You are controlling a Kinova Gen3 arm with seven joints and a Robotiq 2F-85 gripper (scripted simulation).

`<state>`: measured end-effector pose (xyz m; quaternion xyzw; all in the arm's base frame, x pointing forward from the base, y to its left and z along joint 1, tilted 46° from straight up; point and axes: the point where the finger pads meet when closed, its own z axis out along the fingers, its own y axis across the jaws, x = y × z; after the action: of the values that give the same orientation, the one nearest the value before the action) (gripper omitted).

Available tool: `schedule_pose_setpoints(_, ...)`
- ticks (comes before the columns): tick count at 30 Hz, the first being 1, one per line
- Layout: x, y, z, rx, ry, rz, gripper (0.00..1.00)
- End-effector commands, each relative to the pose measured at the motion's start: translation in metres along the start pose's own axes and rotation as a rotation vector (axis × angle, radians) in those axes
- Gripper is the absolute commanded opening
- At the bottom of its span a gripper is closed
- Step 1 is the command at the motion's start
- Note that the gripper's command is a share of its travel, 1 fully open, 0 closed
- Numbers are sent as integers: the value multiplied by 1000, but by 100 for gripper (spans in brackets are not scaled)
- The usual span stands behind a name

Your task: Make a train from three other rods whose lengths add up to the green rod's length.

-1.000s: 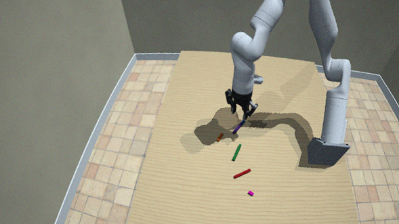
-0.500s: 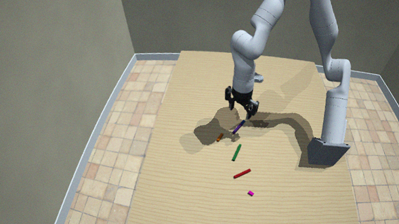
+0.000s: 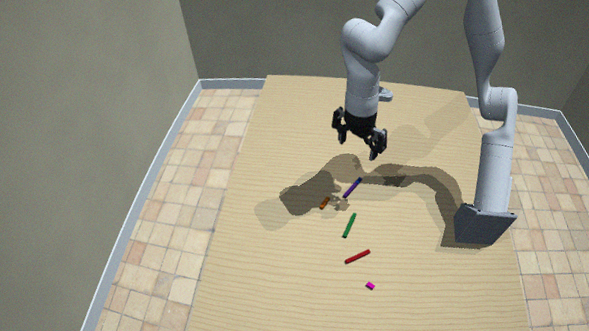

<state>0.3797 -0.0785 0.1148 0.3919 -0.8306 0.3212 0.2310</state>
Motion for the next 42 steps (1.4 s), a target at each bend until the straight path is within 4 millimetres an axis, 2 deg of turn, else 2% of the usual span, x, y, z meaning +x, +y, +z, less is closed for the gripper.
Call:
schedule_pose_setpoints(1, -5, -2, -10, 10, -20, -1, 100)
schedule_pose_setpoints(7, -4, -2, -21, 10, -20, -1, 100)
schedule_pose_setpoints(42, -4, -2, -21, 10, -20, -1, 100)
